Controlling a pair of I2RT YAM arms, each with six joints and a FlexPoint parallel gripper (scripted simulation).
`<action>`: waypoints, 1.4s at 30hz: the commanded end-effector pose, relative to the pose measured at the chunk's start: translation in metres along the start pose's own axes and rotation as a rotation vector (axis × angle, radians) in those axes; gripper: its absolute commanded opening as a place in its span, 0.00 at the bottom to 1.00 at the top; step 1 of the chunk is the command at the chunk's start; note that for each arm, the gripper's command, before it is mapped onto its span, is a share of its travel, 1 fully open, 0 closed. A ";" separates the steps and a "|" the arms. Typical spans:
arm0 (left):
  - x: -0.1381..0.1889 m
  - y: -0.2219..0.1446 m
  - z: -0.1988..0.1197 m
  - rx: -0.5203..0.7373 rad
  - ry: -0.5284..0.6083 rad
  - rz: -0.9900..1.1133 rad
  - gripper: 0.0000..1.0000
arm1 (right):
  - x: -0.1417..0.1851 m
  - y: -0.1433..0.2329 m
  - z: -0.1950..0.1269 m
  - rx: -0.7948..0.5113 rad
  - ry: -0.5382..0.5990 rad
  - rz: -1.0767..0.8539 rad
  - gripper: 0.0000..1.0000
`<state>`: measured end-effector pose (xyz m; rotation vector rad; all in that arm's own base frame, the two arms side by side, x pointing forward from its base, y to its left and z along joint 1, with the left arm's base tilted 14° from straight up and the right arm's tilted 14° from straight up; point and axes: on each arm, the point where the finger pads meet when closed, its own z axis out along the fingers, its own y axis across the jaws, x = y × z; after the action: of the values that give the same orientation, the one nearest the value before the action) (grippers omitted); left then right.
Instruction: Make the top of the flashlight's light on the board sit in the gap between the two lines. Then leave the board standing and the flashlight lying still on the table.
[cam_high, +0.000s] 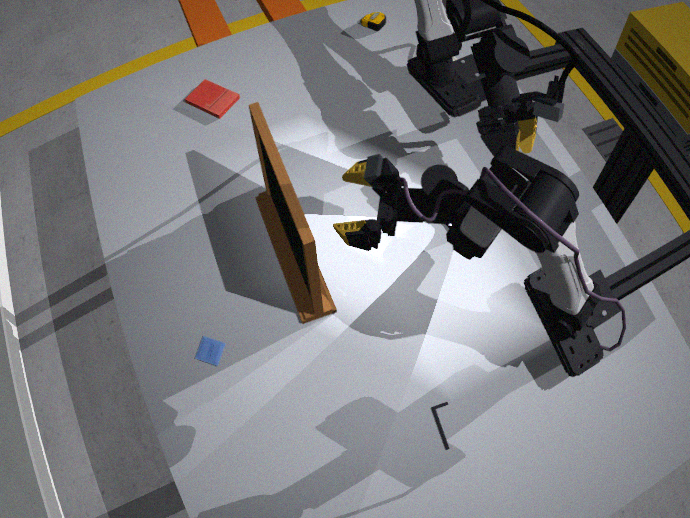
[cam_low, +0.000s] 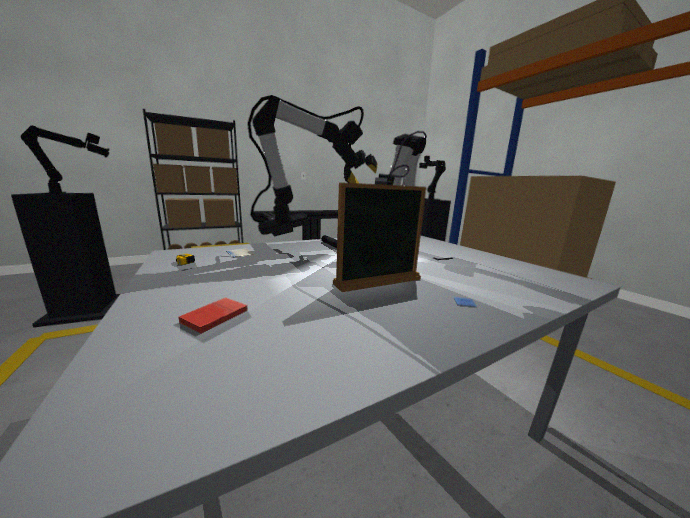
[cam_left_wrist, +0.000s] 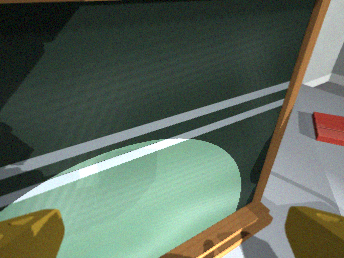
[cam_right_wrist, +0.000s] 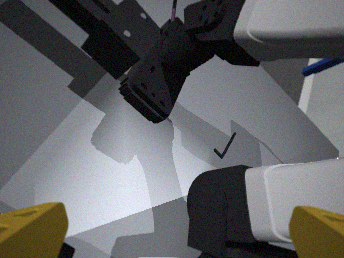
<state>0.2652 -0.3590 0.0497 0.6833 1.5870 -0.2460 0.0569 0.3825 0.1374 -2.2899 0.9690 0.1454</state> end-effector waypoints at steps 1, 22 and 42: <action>-0.017 -0.006 0.001 0.007 -0.030 -0.020 1.00 | -0.011 -0.023 -0.013 0.064 -0.052 0.048 1.00; -0.017 -0.006 0.001 0.007 -0.030 -0.020 1.00 | 0.015 -0.112 -0.126 0.422 -0.188 0.289 1.00; -0.017 -0.006 0.001 0.007 -0.030 -0.020 1.00 | 0.116 -0.178 -0.171 0.691 -0.152 0.691 1.00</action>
<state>0.2652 -0.3590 0.0497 0.6833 1.5870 -0.2460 0.2227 0.3069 0.2987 -1.3726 1.4194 0.1910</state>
